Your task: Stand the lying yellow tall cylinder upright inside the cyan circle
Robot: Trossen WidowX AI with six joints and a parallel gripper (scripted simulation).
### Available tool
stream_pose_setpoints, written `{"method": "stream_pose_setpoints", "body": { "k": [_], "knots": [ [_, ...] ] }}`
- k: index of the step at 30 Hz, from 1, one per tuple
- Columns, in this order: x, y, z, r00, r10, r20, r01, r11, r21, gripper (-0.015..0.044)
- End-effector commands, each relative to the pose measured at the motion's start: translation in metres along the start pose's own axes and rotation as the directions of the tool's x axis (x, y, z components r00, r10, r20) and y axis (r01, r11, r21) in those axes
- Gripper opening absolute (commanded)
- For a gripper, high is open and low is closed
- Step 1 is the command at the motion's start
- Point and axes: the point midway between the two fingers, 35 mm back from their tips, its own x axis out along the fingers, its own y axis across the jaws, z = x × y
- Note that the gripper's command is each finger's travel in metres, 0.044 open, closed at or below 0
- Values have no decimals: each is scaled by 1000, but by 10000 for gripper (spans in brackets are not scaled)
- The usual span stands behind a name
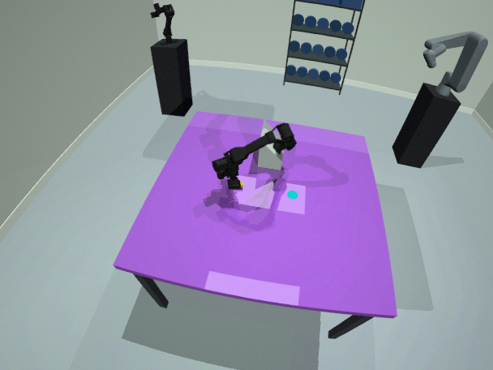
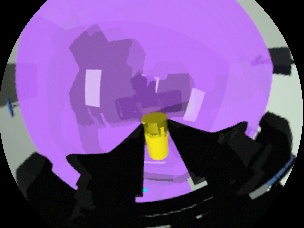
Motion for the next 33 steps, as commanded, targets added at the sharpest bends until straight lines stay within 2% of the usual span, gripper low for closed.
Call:
{"method": "stream_pose_setpoints", "body": {
  "k": [1,33],
  "knots": [
    [-8,-1,4,1000,6,14,-5,1000,-15,105],
    [-87,1,2,1000,-6,-1,6,1000,9,105]
  ]
}}
